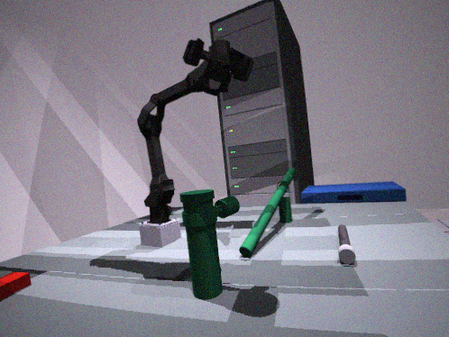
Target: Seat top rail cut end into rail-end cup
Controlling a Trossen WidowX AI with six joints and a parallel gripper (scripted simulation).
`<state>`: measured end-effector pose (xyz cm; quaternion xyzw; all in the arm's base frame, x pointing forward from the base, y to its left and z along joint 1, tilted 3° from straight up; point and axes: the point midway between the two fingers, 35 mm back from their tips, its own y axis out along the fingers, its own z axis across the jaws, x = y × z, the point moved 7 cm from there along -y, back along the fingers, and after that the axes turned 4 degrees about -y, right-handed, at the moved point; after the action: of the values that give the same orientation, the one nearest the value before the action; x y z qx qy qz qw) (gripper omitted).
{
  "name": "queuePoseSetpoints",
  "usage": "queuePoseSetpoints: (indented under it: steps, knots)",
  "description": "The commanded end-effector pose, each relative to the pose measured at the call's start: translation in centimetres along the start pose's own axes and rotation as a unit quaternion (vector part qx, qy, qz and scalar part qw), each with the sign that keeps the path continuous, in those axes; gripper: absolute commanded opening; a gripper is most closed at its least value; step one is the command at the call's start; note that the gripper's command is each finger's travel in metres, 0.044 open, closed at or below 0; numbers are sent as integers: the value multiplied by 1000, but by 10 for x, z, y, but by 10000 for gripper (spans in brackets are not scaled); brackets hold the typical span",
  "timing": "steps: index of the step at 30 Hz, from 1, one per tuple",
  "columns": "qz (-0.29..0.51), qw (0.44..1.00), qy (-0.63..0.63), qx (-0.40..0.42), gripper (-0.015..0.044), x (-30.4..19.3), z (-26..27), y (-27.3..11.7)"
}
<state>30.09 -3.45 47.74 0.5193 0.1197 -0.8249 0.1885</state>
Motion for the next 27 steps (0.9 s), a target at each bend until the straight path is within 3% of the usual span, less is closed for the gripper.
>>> queuePoseSetpoints:
  steps: [1, 5, 9, 13, 18, 20, 27]
  knots:
    - [1, 1000, -11, -4, 426, 1, -1, 0]
    - [25, 970, -229, -77, 440, 14, -22, 3]
    - [76, 868, -465, -158, 440, 35, -45, 3]
    - [150, 706, -654, -227, 440, 59, -66, -1]
    - [269, 451, -802, -285, 440, 94, -87, -10]
    - [316, 357, -828, -296, 440, 106, -92, -15]
    - [450, 110, -834, -300, 440, 140, -102, -30]
